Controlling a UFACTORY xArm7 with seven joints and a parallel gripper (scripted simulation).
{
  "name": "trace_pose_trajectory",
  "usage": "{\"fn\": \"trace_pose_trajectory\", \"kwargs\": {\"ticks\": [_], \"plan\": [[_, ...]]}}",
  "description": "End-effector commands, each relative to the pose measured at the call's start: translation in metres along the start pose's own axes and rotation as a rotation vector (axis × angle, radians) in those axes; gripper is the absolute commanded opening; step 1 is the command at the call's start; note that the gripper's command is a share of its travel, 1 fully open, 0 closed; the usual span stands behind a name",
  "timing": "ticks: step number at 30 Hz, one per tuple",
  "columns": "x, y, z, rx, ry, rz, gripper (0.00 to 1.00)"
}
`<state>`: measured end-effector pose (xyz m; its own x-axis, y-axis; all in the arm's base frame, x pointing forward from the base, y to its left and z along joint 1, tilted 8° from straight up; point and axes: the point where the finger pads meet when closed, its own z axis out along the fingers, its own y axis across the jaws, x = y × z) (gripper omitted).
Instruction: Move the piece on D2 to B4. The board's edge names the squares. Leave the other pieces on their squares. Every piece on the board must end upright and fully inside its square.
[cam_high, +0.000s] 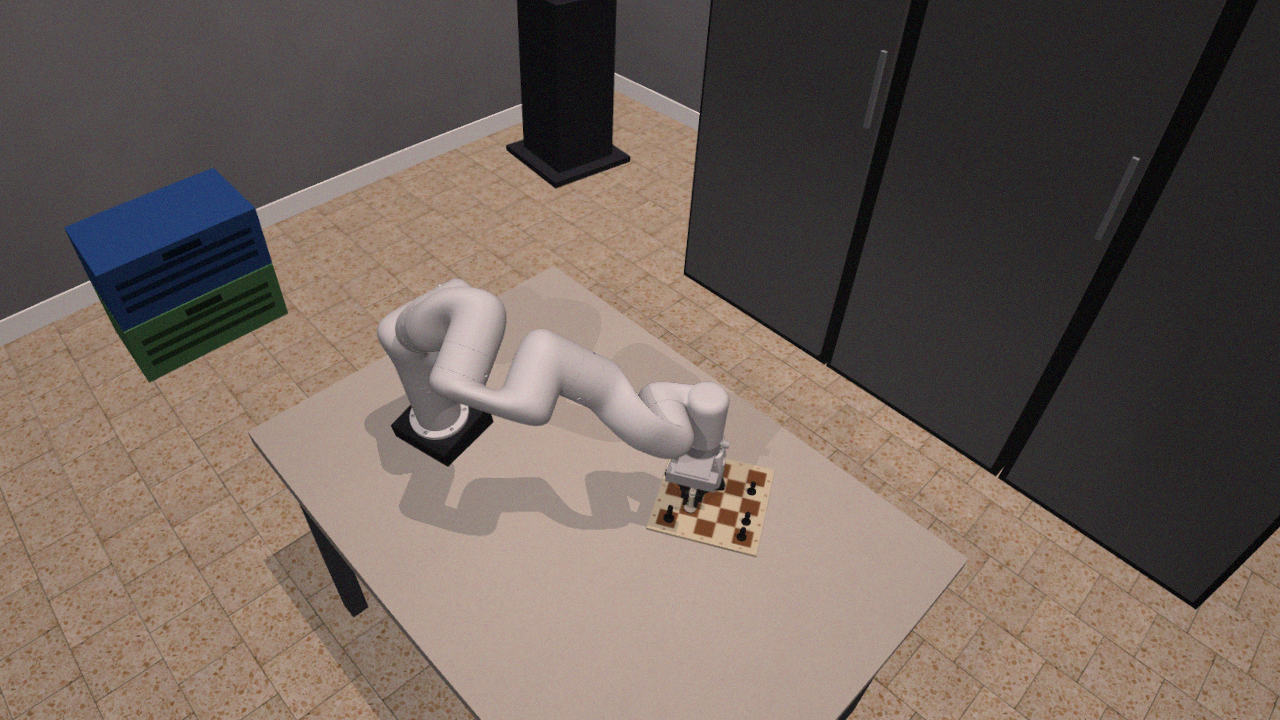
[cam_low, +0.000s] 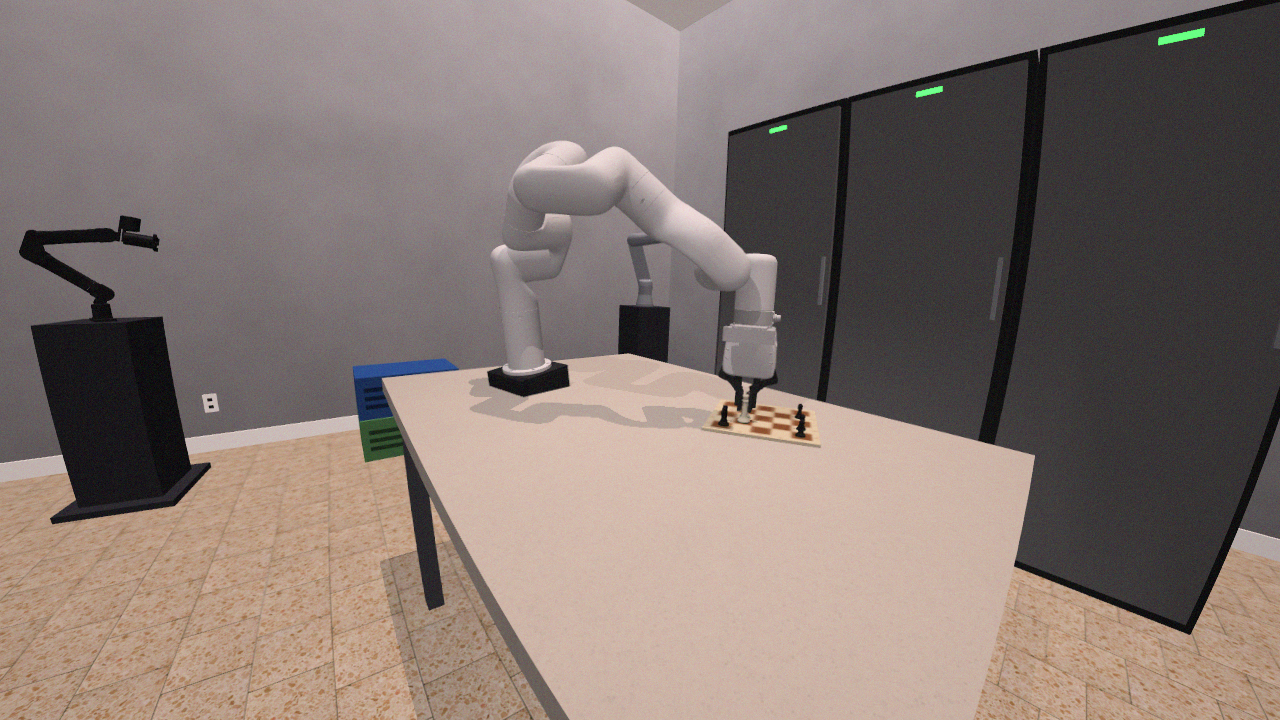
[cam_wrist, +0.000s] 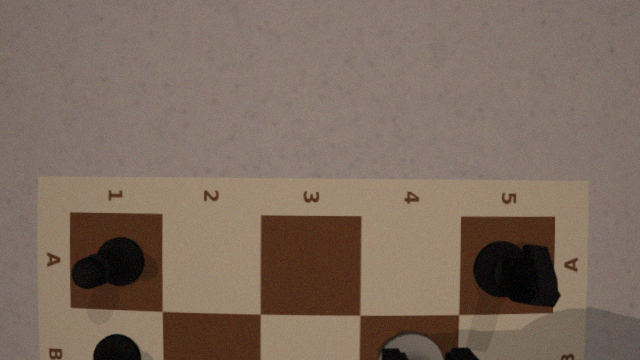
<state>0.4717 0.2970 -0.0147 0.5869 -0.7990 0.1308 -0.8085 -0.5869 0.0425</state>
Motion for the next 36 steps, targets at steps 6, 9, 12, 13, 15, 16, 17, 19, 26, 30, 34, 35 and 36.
{"fn": "trace_pose_trajectory", "kwargs": {"ticks": [6, 9, 12, 13, 15, 16, 17, 19, 26, 30, 34, 35, 36], "plan": [[0.000, -0.002, -0.002, 0.005, 0.000, 0.000, 0.09], [0.000, -0.002, -0.002, 0.005, 0.000, 0.000, 0.17], [0.000, -0.002, -0.002, 0.005, 0.000, 0.000, 0.26], [0.000, -0.002, -0.002, 0.005, 0.000, 0.000, 0.26], [0.000, -0.002, -0.002, 0.005, 0.000, 0.000, 0.34], [0.000, -0.002, -0.002, 0.005, 0.000, 0.000, 0.34], [0.000, -0.002, -0.002, 0.005, 0.000, 0.000, 0.43], [0.000, -0.002, -0.002, 0.005, 0.000, 0.000, 0.43], [0.000, -0.002, -0.002, 0.005, 0.000, 0.000, 0.43], [0.000, -0.002, -0.003, 0.005, 0.000, 0.000, 0.43], [0.000, -0.002, -0.010, 0.005, 0.000, 0.000, 0.43], [0.000, -0.002, -0.013, 0.005, 0.000, 0.000, 0.43], [0.000, -0.002, -0.016, 0.005, 0.000, 0.000, 0.43]]}}
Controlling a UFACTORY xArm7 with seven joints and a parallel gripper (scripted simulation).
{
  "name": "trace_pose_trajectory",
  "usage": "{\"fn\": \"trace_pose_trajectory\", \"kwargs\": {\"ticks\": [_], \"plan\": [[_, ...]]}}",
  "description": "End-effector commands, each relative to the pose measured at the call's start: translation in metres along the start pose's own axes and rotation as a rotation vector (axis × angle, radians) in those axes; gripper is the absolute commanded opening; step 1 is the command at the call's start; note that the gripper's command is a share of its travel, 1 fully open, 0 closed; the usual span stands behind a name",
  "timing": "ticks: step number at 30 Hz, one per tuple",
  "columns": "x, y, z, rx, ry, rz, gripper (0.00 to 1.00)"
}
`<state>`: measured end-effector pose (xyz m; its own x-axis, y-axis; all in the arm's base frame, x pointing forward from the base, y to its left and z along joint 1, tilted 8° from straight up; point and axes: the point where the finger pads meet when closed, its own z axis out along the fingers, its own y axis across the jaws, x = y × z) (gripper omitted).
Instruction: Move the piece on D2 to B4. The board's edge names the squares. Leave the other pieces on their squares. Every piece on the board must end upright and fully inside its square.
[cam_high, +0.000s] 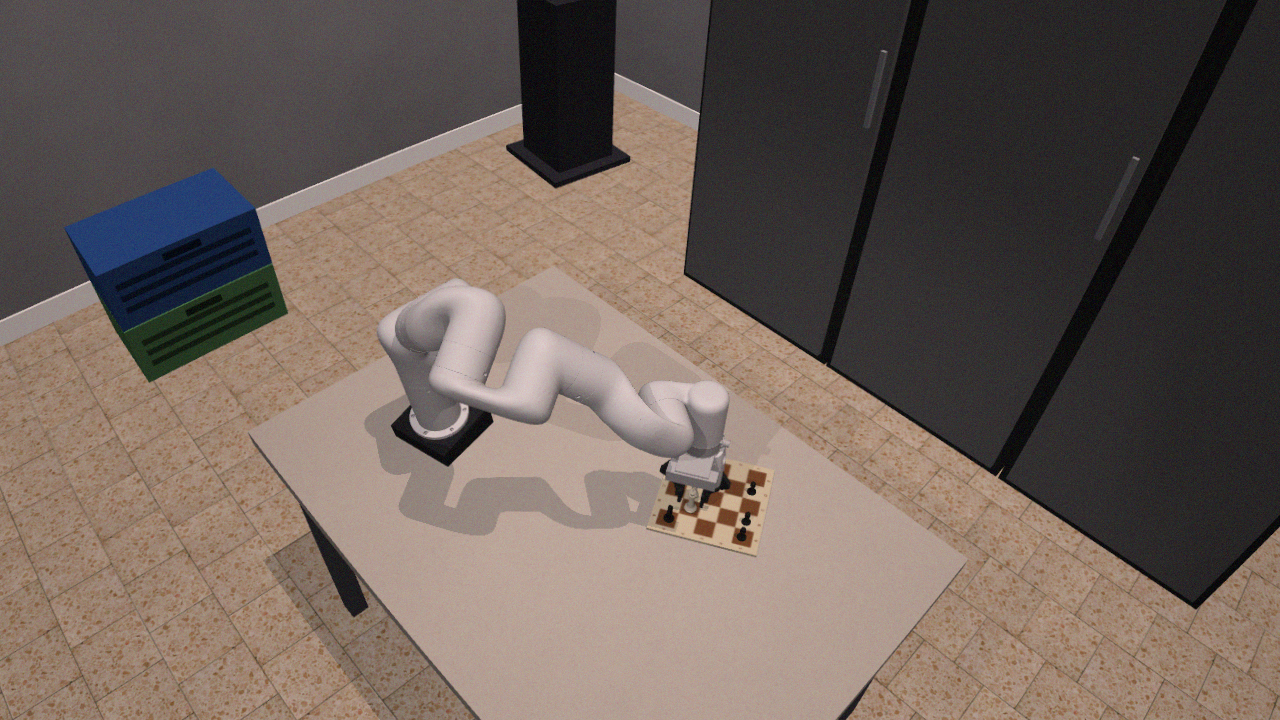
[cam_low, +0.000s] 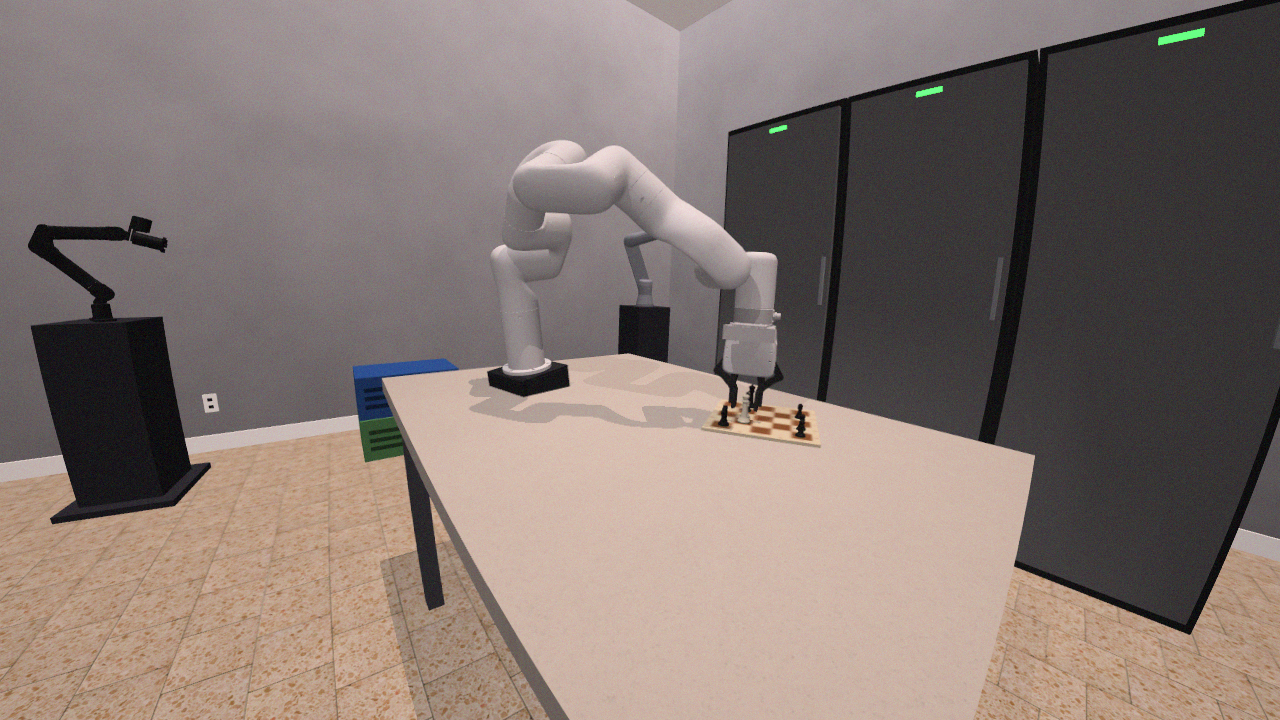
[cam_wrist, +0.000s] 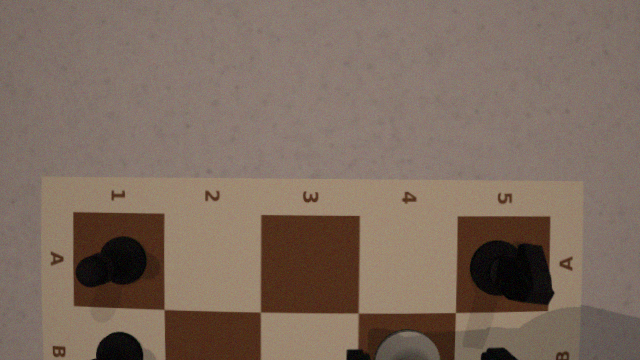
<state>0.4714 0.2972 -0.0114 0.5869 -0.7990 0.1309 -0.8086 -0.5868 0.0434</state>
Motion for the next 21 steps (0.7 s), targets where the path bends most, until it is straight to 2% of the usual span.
{"fn": "trace_pose_trajectory", "kwargs": {"ticks": [1, 3, 15, 21], "plan": [[0.000, -0.002, -0.017, 0.006, 0.000, 0.000, 0.43], [0.000, -0.002, -0.017, 0.006, 0.000, 0.000, 0.43], [0.000, -0.002, -0.078, 0.006, 0.000, 0.000, 0.43], [0.000, -0.002, -0.087, 0.006, 0.000, 0.000, 0.43]]}}
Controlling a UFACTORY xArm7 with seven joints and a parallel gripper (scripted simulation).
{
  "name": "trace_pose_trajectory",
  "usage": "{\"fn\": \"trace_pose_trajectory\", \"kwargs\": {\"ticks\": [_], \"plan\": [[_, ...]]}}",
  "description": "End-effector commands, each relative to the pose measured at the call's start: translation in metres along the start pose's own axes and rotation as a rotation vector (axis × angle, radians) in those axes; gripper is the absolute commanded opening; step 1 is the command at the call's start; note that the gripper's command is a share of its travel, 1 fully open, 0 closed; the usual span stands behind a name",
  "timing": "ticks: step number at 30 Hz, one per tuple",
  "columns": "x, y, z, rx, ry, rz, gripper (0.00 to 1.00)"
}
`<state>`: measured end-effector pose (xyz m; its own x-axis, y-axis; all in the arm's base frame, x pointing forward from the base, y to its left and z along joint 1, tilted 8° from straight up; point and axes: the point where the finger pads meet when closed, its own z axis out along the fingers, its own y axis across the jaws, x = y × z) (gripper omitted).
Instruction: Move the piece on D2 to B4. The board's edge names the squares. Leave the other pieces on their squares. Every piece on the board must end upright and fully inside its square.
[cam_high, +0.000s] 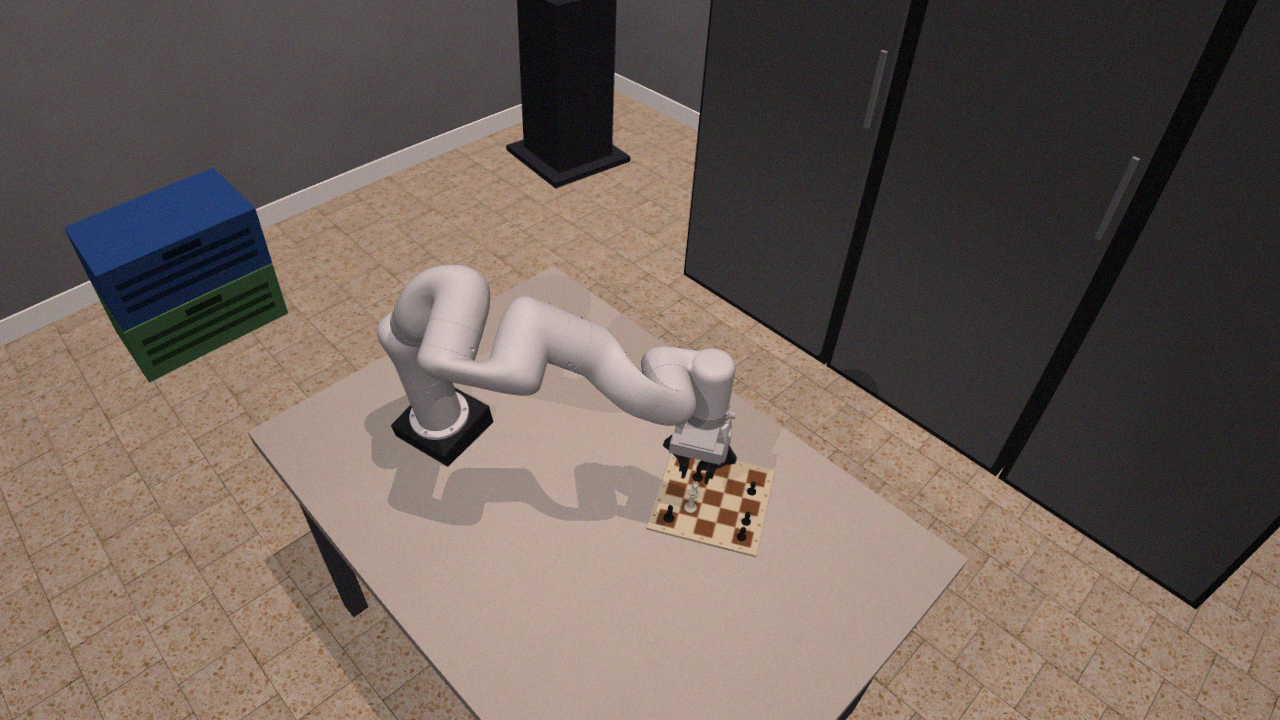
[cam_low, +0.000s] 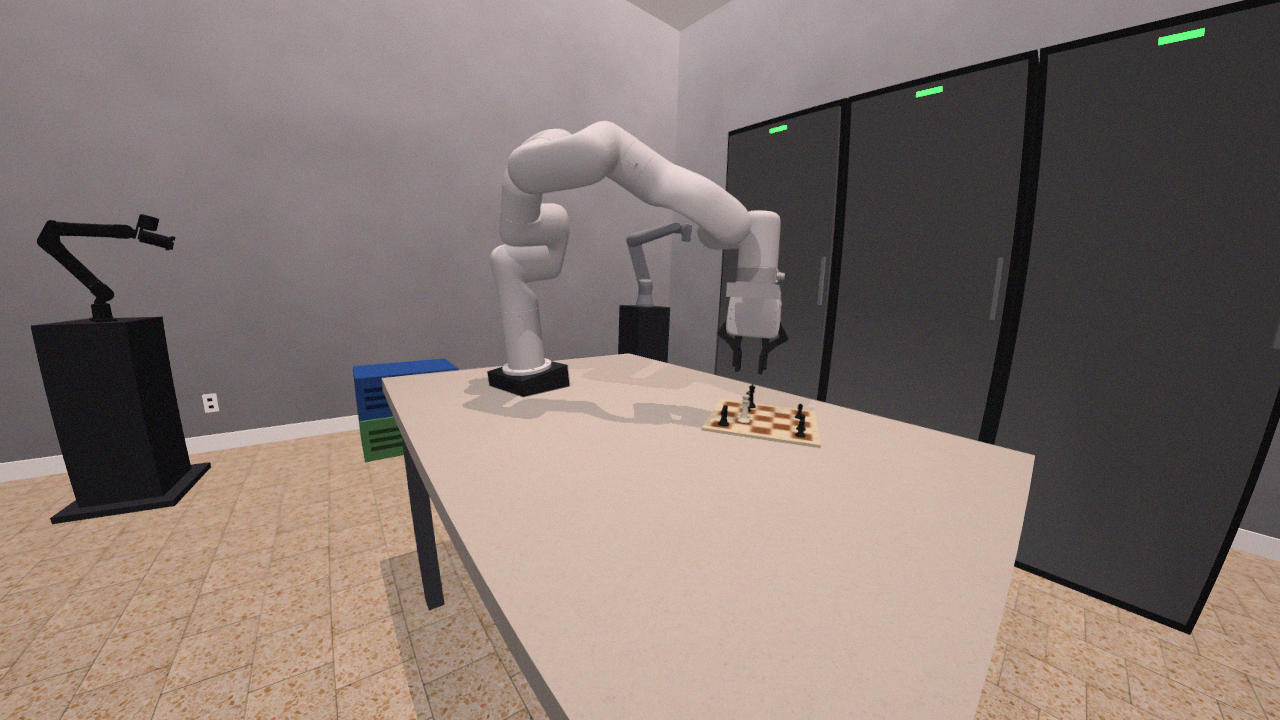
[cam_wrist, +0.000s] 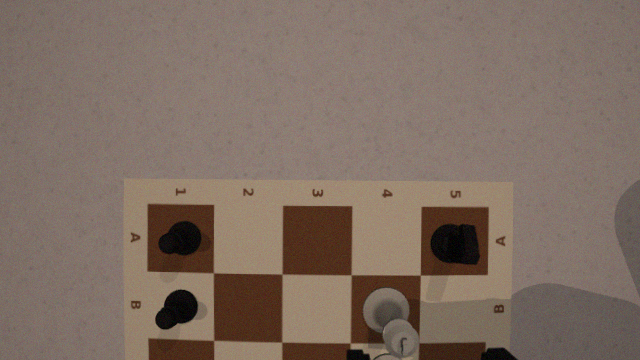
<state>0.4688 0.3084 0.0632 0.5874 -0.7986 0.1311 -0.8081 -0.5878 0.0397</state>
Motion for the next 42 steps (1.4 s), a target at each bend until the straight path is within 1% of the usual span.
{"fn": "trace_pose_trajectory", "kwargs": {"ticks": [1, 4, 5, 26, 33, 42], "plan": [[0.000, 0.000, -0.013, 0.002, 0.000, 0.000, 0.43], [0.000, 0.000, -0.014, 0.002, 0.000, 0.000, 0.43], [0.000, 0.000, -0.014, 0.002, 0.000, 0.000, 1.00], [0.000, 0.000, -0.014, 0.002, 0.000, 0.000, 1.00], [0.000, 0.000, -0.019, 0.002, 0.000, 0.000, 1.00], [0.000, 0.000, -0.046, 0.002, 0.000, 0.000, 1.00]]}}
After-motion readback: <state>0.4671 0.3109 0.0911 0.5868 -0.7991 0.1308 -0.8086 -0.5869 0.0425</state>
